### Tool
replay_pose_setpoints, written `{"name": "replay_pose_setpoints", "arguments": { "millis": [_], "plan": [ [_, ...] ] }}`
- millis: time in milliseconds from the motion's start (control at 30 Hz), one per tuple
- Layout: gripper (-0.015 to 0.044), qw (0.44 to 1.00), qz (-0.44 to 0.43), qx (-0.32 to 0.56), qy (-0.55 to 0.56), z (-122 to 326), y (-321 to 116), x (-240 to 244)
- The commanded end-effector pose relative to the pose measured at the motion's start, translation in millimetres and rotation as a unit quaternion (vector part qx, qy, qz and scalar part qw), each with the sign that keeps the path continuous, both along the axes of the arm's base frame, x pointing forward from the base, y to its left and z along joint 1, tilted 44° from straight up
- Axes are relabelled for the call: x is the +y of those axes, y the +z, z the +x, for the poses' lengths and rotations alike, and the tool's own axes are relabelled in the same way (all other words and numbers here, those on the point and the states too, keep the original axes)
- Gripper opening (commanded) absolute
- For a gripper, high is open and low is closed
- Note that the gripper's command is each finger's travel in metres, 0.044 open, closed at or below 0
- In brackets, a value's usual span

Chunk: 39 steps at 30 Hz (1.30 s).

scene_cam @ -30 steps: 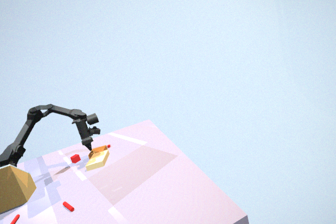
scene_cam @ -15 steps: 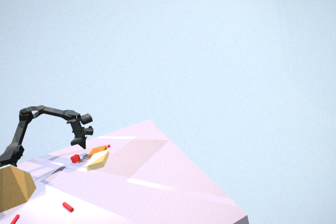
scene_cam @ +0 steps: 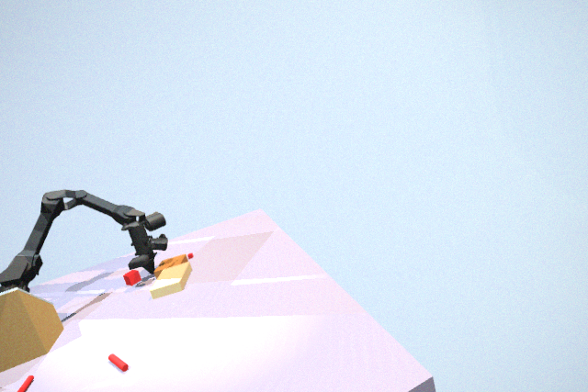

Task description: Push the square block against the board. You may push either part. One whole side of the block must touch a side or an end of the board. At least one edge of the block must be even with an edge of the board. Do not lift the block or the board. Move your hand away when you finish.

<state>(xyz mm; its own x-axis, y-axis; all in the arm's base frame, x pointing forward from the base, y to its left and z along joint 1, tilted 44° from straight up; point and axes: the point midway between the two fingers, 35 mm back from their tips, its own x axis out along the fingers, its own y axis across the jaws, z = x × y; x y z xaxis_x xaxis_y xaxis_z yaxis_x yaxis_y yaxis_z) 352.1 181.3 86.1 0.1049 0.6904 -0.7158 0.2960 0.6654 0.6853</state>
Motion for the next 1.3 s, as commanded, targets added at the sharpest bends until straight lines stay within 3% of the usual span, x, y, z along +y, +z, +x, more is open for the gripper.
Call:
{"name": "replay_pose_setpoints", "arguments": {
  "millis": [0,1267],
  "plan": [
    [0.0,1.0,-0.001,0.0,-0.002,4,-1,-1],
    [0.0,1.0,-0.002,-0.001,-0.002,46,-6,-13]
  ]
}}
